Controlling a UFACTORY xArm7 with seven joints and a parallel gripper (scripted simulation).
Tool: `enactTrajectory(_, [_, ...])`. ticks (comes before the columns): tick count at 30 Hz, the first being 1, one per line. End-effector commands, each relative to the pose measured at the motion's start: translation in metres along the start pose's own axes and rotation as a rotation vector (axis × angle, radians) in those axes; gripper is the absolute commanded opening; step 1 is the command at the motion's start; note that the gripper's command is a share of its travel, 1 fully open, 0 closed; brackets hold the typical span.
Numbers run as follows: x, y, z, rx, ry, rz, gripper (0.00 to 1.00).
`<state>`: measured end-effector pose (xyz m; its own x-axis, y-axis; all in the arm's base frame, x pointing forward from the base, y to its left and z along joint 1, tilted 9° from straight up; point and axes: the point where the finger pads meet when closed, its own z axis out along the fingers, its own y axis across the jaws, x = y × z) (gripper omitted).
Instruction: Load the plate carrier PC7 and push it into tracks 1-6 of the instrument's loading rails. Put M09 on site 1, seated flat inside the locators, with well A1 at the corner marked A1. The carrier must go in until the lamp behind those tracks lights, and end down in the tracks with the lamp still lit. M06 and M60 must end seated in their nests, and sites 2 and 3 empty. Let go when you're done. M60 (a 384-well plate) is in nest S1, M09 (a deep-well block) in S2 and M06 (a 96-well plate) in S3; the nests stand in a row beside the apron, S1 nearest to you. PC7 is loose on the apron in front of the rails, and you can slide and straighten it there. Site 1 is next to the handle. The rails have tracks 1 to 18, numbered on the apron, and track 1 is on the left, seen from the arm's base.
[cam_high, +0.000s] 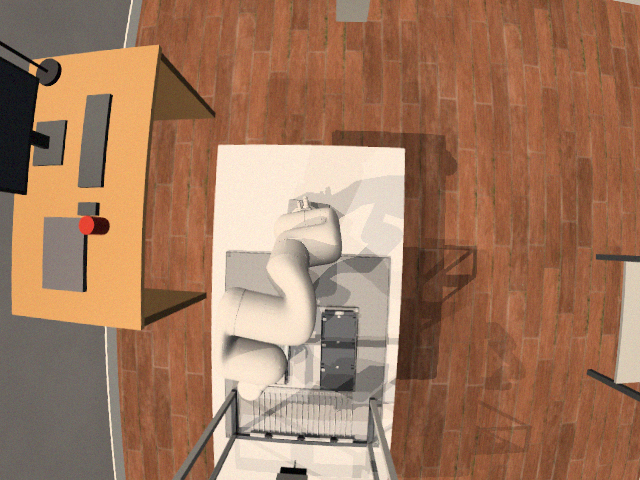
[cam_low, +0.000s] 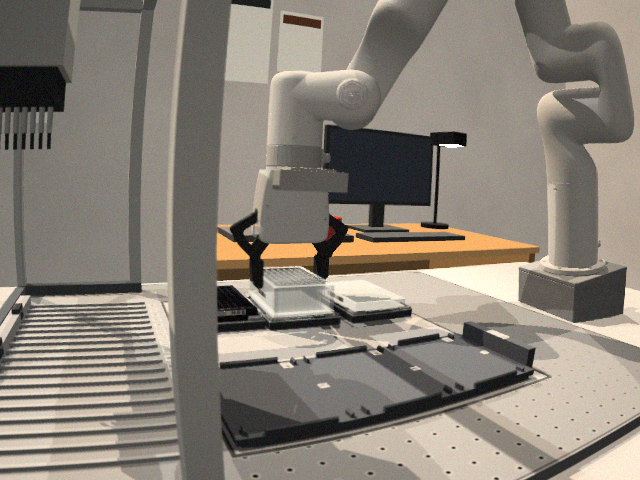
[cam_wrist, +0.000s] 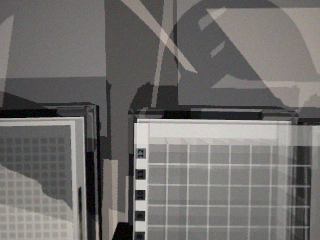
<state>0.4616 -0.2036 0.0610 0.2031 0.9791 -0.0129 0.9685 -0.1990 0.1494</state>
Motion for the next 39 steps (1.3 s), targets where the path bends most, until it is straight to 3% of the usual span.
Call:
enactTrajectory(1, [-0.0004, 0.0016, 0.0013, -0.004, 0.000, 0.000, 1.00])
enactTrajectory(25, [-0.0004, 0.0017, 0.0052, -0.004, 0.000, 0.000, 1.00])
enactTrajectory(26, [-0.0004, 0.0017, 0.0049, -0.004, 0.000, 0.000, 0.00])
enactTrajectory(39, [-0.0004, 0.0016, 0.0050, -0.004, 0.000, 0.000, 0.00])
